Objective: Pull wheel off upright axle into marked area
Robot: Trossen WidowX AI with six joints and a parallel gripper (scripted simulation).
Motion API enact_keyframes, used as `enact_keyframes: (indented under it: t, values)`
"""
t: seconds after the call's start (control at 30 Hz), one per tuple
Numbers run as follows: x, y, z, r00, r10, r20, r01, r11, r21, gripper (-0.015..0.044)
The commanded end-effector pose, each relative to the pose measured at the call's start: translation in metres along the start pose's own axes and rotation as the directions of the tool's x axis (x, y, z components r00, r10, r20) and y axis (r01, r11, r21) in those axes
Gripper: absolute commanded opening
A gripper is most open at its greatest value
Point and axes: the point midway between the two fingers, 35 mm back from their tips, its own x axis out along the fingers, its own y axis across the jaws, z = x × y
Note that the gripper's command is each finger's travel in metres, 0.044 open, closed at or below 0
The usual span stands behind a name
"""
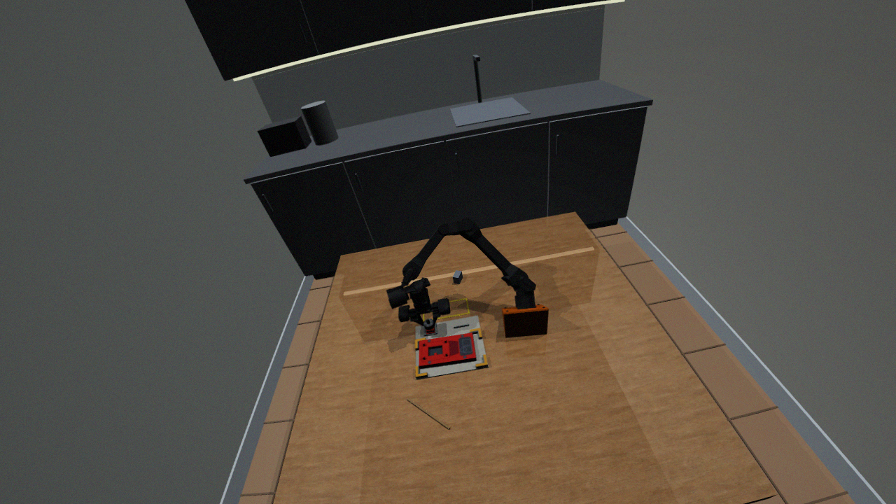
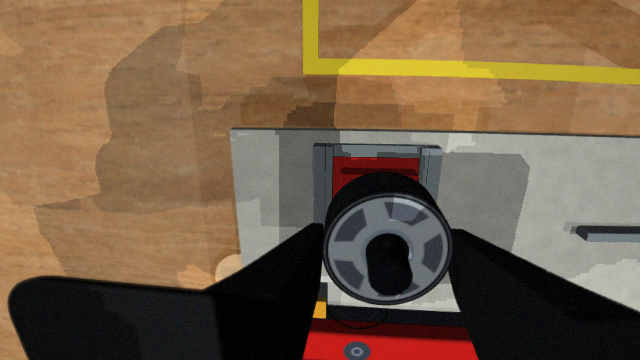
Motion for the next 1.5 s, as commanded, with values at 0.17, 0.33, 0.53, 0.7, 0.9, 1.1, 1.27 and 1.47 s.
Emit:
enact_keyframes:
  t: [0.17,0.33,0.53,0.7,0.9,1.1,1.27,1.47]
  values:
    - [-0.003,0.0,0.0,1.0,0.0,-0.001,0.0,1.0,0.002,0.0]
    - [-0.005,0.0,0.0,1.0,0.001,-0.001,-0.001,1.0,0.001,0.0]
    - [-0.007,0.0,0.0,1.0,0.001,-0.001,-0.001,1.0,0.001,0.0]
    - [-0.008,0.0,0.0,1.0,0.001,-0.001,-0.001,1.0,0.001,0.0]
    - [-0.01,0.0,0.0,1.0,0.001,0.0,-0.001,1.0,0.0,0.0]
    - [-0.012,0.0,0.0,1.0,0.002,0.0,-0.002,1.0,0.0,0.0]
    - [-0.014,0.0,0.0,1.0,0.002,0.0,-0.002,1.0,0.0,0.0]
    - [-0.016,0.001,0.0,1.0,0.002,0.0,-0.002,1.0,0.0,0.0]
